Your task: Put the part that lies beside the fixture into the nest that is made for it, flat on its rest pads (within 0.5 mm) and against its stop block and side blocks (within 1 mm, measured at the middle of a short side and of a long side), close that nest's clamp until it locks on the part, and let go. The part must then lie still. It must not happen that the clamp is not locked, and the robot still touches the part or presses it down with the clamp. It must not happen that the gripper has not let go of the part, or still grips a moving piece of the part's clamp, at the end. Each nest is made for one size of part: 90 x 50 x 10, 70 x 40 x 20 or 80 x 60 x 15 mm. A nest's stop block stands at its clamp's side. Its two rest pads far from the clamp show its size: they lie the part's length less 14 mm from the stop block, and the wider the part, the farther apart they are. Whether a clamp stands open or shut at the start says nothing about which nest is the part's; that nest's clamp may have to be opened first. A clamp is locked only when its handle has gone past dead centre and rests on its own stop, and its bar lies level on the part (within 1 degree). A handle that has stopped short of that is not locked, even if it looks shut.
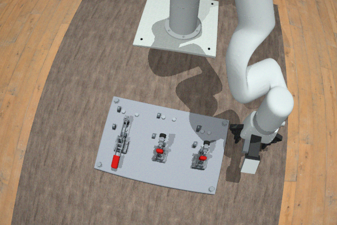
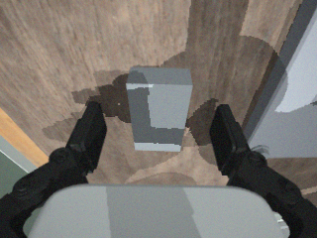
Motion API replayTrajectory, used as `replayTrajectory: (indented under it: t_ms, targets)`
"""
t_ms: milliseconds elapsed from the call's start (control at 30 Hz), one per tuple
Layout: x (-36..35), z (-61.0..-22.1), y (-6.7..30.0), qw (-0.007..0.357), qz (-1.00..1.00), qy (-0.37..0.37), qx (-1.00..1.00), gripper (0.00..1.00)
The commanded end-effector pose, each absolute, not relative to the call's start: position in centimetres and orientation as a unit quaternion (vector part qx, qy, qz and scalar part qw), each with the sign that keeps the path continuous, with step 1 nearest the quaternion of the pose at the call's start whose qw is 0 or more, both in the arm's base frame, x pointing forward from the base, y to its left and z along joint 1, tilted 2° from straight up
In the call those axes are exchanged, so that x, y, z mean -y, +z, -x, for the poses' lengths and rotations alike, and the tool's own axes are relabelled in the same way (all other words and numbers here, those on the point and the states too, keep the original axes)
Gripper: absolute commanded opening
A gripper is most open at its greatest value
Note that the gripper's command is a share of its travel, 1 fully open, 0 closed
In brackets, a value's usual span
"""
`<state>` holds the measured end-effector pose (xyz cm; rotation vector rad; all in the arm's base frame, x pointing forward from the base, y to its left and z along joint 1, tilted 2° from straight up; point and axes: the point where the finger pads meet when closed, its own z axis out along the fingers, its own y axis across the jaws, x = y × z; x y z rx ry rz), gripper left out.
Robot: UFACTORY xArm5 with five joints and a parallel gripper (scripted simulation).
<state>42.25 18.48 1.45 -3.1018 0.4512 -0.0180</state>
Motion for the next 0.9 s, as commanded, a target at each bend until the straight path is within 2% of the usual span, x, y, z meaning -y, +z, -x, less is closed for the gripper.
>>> replayTrajectory:
  t_ms: [0, 367, 400, 867]
  targets:
    - [-18.54, -42.38, 1.52, 0.005, 0.99, -0.007, -0.144, 1.0]
    - [-18.54, -42.38, 1.52, 0.005, 0.99, -0.007, -0.144, 1.0]
    - [-18.54, -42.38, 1.52, 0.005, 0.99, -0.007, -0.144, 0.0]
    - [-18.54, -42.38, 1.52, 0.005, 0.99, -0.007, -0.144, 0.0]
